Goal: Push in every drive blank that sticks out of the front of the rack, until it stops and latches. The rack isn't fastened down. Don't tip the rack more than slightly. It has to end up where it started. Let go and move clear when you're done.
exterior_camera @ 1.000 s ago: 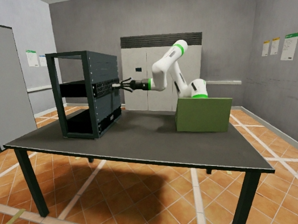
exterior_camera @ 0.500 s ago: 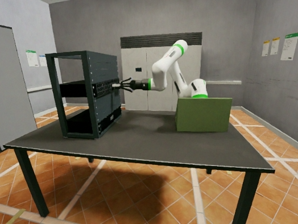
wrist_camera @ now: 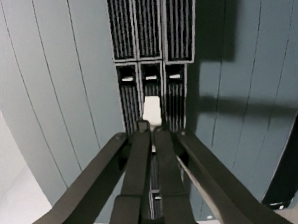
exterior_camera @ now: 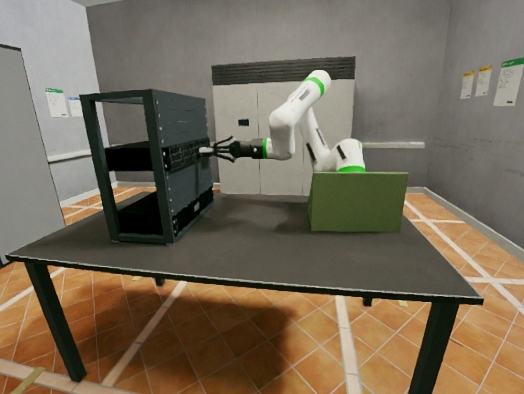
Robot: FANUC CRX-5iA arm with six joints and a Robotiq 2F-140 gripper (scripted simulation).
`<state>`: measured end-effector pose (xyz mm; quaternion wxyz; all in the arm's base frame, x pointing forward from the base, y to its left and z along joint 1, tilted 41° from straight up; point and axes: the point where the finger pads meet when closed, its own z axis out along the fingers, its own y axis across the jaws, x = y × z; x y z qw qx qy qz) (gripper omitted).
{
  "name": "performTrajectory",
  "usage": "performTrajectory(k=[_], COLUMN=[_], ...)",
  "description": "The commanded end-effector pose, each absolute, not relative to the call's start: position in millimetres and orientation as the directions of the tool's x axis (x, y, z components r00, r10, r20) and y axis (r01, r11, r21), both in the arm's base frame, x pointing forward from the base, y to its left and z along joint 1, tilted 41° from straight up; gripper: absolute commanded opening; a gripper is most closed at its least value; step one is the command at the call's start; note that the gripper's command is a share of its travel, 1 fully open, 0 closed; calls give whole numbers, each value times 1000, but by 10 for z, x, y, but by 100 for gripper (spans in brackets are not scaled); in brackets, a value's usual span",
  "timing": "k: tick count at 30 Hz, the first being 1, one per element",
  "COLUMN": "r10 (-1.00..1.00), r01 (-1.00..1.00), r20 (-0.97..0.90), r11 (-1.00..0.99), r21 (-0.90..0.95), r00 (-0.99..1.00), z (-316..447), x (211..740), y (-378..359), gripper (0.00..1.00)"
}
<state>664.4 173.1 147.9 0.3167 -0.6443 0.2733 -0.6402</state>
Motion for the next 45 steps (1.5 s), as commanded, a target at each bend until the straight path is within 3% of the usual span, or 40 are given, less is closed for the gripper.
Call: performTrajectory(k=[1,9,17,32,45], r10=[-758,-758,-758,-758,-758], r01=[55,55,55,55,55], r20=[652,652,652,652,652], r11=[-650,-650,-650,-650,-650], r21=[-758,-758,-758,-758,-758], r00=[31,31,31,31,31], z=[1483,1473,1470,1685,1693], x=[6504,6040,5902,5885,6264], y=[1732,1704,1696,1881,1903], gripper=[10,10,10,10,10])
